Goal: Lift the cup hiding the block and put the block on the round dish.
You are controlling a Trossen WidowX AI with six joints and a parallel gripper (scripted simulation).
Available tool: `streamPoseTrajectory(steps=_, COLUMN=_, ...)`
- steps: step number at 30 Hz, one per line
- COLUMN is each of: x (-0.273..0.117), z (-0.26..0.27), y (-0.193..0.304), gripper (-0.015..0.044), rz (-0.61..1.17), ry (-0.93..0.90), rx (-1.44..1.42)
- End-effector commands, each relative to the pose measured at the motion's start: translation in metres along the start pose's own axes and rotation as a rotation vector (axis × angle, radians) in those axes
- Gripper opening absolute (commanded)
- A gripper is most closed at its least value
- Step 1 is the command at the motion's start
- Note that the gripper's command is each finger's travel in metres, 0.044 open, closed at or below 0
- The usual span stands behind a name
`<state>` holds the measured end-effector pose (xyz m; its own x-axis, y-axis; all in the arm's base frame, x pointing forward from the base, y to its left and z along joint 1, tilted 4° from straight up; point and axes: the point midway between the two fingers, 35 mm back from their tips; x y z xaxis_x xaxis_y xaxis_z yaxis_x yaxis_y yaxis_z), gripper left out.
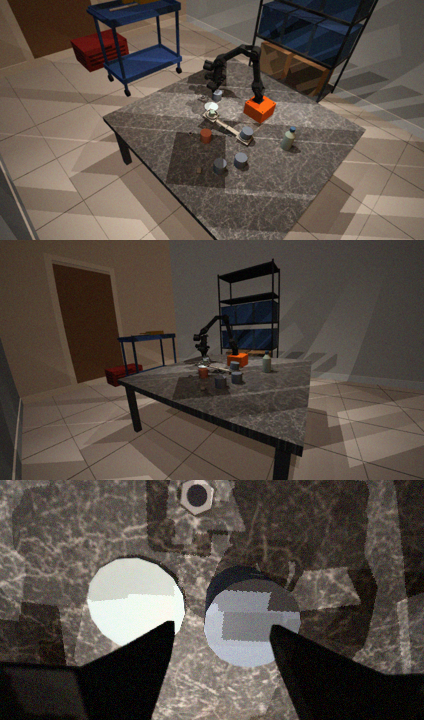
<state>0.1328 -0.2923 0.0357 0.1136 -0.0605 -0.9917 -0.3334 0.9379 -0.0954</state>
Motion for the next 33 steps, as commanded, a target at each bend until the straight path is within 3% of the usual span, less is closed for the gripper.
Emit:
streamPoseTrajectory(steps=1, x=-0.005, z=0.012, y=-0.006, gripper=0.0260, rz=-0.023, ry=-0.009, rx=-0.076)
streamPoseTrajectory(steps=33, x=-0.025, z=0.133, y=0.011, gripper=0.0260, rz=-0.001, ry=-0.036, rx=-1.165)
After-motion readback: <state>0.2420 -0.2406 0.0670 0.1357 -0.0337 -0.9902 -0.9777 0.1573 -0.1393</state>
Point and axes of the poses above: the point midway between the two fingers, 35 mm back from their tips, its own x axis out along the fingers, its own z axis across the jaws, y = z × x, and after that the axes turned 6 degrees about -x, right-handed
